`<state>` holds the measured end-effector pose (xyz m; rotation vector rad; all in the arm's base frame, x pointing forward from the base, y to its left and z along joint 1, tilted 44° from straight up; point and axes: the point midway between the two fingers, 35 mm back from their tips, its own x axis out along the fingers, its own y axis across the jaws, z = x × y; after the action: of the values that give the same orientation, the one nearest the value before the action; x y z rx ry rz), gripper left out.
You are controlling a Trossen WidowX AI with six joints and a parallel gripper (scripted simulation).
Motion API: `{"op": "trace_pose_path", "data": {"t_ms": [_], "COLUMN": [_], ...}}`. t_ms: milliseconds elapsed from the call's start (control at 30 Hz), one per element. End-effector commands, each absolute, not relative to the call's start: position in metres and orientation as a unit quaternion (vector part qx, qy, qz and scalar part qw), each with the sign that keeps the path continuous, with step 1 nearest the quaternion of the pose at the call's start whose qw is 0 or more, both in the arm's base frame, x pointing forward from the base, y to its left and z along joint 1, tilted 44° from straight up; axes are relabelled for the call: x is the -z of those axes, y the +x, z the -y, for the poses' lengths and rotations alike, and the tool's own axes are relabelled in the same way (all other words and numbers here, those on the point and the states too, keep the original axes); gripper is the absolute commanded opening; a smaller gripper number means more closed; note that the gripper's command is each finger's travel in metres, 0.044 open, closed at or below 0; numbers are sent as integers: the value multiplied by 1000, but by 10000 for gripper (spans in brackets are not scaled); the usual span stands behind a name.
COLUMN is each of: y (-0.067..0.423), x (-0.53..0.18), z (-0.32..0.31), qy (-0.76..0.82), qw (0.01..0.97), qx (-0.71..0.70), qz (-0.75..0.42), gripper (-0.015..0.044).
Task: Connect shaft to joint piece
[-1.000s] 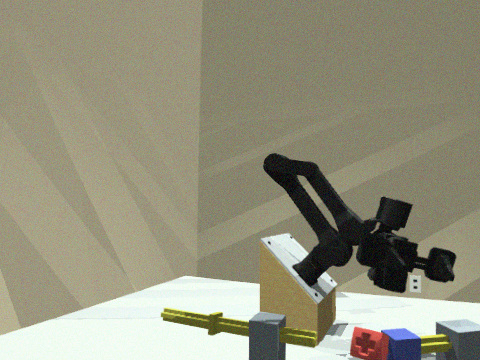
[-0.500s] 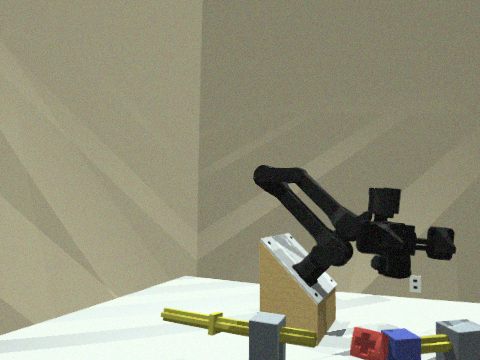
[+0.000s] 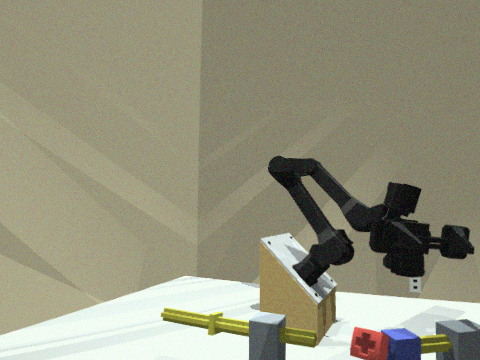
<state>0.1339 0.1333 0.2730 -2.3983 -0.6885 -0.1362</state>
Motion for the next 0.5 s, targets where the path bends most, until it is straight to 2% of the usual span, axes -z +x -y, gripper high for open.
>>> {"op": "trace_pose_path", "data": {"t_ms": [0,467], "y": [136,150], "x": [-280,-292], "z": [-139,-159], "qy": [-908,-902], "qw": [320,334], "qx": [43,-4], "qz": [266,272], "gripper": [440,440]}}
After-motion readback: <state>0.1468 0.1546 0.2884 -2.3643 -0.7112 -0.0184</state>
